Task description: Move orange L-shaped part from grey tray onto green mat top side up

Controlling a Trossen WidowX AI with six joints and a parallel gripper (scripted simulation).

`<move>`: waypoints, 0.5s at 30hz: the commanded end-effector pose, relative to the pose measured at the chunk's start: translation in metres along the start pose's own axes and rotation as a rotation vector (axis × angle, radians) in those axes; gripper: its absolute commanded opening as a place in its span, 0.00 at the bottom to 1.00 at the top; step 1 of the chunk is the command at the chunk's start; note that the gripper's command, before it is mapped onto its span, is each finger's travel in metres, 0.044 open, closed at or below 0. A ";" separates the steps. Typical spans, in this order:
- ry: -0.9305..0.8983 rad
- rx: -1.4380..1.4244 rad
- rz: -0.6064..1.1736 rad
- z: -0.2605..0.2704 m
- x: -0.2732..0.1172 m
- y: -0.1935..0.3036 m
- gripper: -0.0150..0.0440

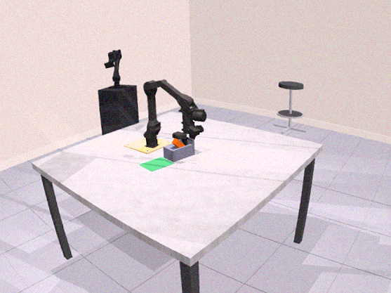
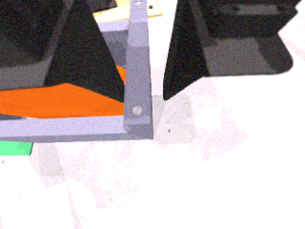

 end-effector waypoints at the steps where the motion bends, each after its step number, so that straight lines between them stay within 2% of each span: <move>1: 0.000 0.000 0.000 0.000 0.000 0.000 0.56; 15: 0.012 0.003 0.005 0.010 -0.012 0.003 0.56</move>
Point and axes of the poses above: the point midway between the two fingers, 35 mm back from their tips, its own x axis out along the fingers, its own z axis across the jaws, y = z × x, the point moved 7 cm from there along -x, back along the fingers, and after that the axes turned 12 degrees about x, right-handed, at the moved point
